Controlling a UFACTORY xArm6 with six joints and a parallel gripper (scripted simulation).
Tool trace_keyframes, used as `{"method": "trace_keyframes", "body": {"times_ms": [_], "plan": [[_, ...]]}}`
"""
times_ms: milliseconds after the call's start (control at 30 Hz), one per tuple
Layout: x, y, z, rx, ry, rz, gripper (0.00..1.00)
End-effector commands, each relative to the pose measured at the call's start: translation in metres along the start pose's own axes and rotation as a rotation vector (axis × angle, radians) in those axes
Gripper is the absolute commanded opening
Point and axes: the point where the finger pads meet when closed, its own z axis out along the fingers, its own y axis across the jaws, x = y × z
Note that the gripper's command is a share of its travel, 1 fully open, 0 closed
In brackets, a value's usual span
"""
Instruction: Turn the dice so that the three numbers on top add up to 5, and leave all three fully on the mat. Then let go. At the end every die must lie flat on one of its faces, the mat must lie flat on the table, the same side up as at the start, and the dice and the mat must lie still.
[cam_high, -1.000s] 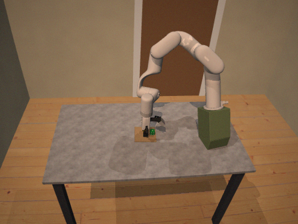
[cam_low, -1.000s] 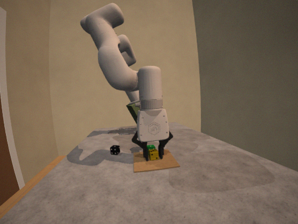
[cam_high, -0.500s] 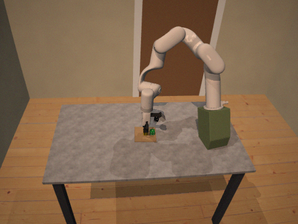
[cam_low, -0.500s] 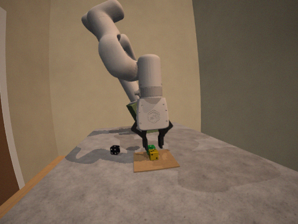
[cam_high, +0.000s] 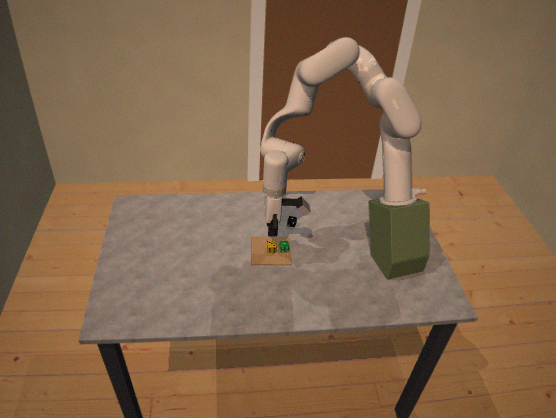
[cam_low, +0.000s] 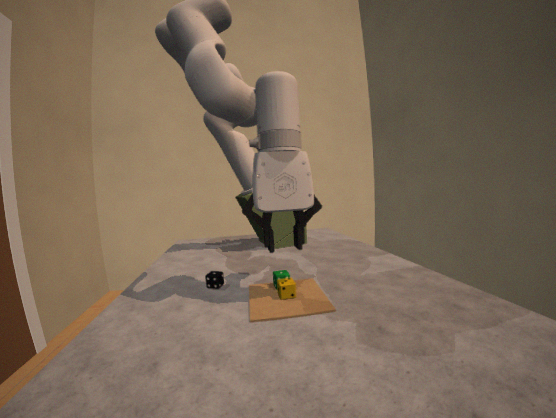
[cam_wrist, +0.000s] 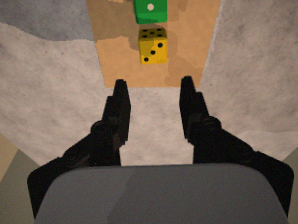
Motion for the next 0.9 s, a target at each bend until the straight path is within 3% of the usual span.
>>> {"method": "trace_keyframes", "body": {"times_ms": [0,33,867], "plan": [[-0.0008,0.0,-0.002,0.0,-0.001,0.0,0.47],[-0.0008,0.0,-0.002,0.0,-0.001,0.0,1.0],[-0.0007,-0.0003,-0.0019,0.0,-0.001,-0.006,1.0]]}}
